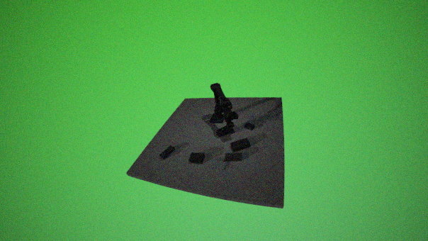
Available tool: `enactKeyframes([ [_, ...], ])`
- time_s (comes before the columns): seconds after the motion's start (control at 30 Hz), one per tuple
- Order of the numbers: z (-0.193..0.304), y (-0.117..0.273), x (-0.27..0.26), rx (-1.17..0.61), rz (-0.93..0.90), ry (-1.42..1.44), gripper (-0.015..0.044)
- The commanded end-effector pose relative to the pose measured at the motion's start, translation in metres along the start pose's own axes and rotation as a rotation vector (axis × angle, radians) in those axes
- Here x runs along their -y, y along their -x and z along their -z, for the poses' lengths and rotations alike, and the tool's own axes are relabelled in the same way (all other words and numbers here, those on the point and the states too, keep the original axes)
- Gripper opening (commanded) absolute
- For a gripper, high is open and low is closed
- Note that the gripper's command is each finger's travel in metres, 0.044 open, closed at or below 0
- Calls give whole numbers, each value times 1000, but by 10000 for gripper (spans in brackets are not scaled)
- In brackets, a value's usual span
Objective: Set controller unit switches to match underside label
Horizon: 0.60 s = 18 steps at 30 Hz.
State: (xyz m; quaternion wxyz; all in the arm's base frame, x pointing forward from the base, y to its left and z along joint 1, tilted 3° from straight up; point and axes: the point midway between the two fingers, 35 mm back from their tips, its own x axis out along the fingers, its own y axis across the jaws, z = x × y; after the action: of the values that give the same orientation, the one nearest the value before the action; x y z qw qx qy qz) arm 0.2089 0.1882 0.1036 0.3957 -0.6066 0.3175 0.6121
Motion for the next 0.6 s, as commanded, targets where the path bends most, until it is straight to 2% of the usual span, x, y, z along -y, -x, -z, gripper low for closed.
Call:
enactKeyframes([
  [0.0,4,-8,-4,-21,-23,-13,338],
  [0.57,-2,-20,-4,-21,-23,-13,338],
])
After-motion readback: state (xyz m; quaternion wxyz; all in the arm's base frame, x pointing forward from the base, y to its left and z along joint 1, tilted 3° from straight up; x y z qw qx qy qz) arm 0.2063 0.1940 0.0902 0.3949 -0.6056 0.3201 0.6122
